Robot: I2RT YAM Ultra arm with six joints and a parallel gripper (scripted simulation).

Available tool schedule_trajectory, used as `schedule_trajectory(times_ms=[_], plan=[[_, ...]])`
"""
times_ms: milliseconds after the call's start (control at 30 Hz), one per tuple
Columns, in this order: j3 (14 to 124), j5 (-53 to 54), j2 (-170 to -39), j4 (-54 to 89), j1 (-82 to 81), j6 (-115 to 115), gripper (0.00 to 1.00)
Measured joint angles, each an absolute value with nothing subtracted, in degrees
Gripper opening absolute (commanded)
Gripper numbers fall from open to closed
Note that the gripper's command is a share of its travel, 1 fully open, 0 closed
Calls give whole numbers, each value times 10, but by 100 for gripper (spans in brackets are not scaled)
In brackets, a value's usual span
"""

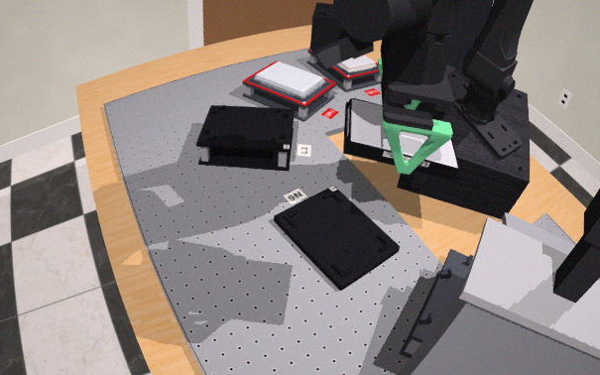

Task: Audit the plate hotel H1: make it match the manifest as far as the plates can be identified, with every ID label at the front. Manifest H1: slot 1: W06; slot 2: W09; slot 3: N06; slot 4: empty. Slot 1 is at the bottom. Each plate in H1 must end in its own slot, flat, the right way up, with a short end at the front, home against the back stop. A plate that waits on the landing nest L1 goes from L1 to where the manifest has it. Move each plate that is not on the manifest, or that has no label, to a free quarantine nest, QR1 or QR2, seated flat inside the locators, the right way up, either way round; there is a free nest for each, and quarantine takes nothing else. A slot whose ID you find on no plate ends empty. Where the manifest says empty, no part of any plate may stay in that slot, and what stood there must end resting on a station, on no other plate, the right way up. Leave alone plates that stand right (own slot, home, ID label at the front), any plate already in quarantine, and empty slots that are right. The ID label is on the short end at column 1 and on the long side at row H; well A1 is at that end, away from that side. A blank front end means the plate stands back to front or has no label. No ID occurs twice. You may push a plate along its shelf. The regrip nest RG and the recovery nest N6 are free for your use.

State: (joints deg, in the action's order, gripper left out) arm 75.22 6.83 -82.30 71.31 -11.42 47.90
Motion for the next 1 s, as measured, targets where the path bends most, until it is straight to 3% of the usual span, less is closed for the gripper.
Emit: schedule_trajectory(times_ms=[1000], plan=[[740,90,-823,713,-2,647,86]])
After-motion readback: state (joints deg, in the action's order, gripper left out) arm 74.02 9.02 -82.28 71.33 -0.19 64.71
